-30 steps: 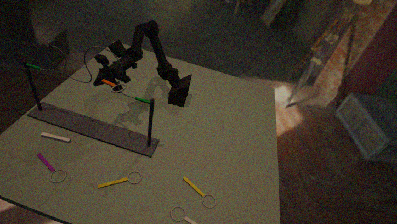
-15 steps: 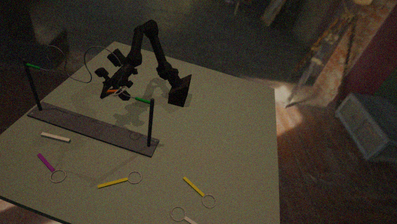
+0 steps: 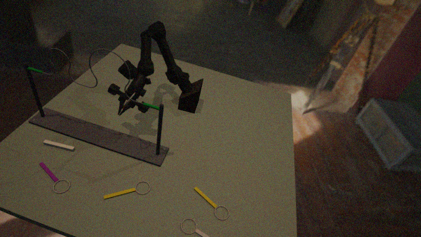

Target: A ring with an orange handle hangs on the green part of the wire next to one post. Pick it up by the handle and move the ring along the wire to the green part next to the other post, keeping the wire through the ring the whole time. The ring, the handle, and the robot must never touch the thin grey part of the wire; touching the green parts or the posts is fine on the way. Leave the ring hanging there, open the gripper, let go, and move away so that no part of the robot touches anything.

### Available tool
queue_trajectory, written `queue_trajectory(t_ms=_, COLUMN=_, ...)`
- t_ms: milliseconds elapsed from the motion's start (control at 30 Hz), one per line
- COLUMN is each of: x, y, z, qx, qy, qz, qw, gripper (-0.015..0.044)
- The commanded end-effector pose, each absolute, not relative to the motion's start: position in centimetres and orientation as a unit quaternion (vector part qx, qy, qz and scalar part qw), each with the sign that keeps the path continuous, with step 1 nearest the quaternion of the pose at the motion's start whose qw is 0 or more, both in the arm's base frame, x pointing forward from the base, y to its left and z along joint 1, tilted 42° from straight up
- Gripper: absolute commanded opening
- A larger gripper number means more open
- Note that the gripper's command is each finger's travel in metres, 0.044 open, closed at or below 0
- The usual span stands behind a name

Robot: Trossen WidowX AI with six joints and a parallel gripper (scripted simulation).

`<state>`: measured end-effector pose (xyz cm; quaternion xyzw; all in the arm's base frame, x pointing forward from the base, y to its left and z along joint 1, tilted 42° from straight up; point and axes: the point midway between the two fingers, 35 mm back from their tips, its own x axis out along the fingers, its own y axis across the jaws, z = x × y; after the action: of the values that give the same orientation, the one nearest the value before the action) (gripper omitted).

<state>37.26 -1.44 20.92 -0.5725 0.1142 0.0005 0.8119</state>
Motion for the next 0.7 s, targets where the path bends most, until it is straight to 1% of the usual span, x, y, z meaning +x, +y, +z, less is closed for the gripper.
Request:
queue_trajectory(t_ms=0, x=37.2, y=-0.8, z=19.7, qx=-0.540, qy=0.117, qz=0.014, qw=0.833, gripper=-0.0150)
queue_trajectory(t_ms=267, x=37.1, y=0.7, z=16.9, qx=-0.463, qy=0.128, qz=0.041, qw=0.876, gripper=-0.0150)
queue_trajectory(t_ms=667, x=36.7, y=2.9, z=14.3, qx=-0.389, qy=0.138, qz=0.065, qw=0.908, gripper=-0.0150)
